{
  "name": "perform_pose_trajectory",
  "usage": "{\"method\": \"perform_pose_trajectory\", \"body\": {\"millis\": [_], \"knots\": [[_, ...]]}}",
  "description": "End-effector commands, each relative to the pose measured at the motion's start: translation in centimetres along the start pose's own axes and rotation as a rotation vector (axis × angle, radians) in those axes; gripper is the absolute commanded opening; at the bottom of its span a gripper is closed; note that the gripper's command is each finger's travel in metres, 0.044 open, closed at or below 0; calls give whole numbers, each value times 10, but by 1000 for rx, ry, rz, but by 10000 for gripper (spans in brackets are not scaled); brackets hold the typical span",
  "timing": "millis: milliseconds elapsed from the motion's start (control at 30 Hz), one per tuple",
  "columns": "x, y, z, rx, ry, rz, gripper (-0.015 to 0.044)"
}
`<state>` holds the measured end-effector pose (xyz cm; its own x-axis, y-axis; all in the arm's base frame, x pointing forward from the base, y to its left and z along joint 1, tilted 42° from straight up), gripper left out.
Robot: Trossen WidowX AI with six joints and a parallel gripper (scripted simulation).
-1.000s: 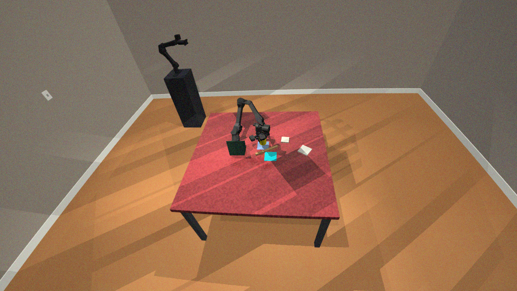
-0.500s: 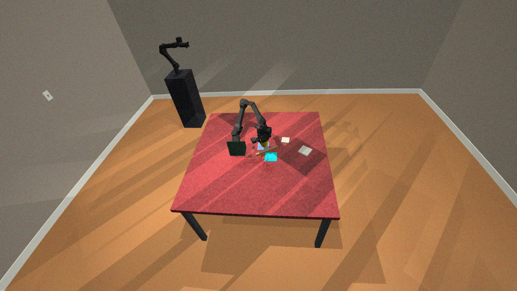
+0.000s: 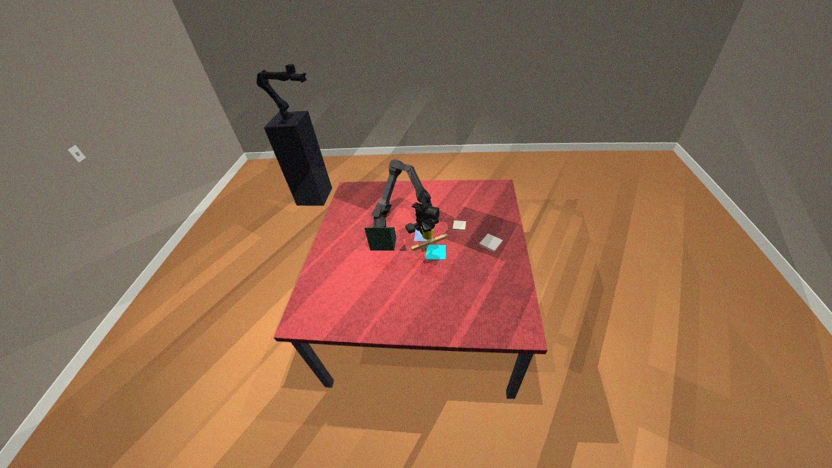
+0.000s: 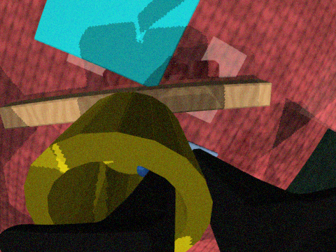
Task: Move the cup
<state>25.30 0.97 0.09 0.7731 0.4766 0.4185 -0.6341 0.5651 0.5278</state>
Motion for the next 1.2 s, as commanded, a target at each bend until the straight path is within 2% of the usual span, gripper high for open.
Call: {"method": "perform_pose_trajectory", "body": {"millis": [0, 1167], "knots": [[0, -9, 1, -4, 3, 7, 0], [-8, -74, 4, -7, 3, 9, 0]]}}
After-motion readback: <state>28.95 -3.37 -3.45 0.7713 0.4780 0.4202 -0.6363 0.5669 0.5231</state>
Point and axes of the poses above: the point midway between the two fingers, 35 mm back from their tips, its own z axis back along the fingers, its own x axis across the jaws, y = z × x, the point moved 2 cm from there along z, back along the fingers, and after that the axes turned 8 degrees about z, right-handed, at the moved point
